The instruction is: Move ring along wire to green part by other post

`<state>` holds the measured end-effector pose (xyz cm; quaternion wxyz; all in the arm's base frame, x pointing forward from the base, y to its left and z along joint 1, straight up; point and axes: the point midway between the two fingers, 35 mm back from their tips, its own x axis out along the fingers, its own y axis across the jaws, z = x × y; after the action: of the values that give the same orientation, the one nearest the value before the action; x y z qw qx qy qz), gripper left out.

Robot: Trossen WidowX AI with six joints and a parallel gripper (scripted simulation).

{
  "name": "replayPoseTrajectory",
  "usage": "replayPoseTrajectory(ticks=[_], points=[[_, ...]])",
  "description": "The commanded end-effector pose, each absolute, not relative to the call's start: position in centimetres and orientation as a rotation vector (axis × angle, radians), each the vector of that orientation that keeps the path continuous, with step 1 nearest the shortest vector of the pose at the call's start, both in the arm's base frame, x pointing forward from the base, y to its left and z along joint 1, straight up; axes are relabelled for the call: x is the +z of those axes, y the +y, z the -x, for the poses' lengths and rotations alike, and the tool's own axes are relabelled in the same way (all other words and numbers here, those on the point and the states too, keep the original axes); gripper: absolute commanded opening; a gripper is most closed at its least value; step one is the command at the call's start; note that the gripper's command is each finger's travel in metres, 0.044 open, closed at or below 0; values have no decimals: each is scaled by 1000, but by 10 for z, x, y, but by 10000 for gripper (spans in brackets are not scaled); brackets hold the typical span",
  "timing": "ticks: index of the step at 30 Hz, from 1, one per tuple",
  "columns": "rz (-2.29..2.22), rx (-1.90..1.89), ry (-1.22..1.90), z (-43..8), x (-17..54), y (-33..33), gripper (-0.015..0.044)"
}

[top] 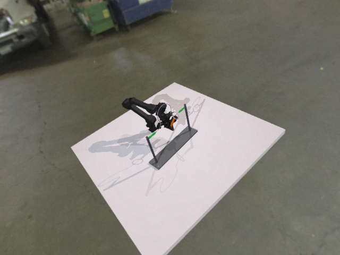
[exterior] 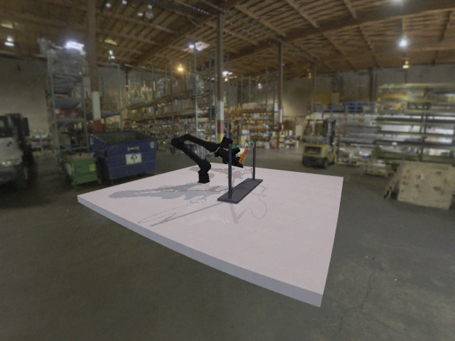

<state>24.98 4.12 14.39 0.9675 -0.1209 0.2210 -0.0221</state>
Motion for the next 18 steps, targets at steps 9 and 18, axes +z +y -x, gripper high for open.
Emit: replayPoseTrajectory(ticks=[9,18], points=[[97,-15,458,-247,144,71,-150],[58,-5,462,-245,143,85,-150]])
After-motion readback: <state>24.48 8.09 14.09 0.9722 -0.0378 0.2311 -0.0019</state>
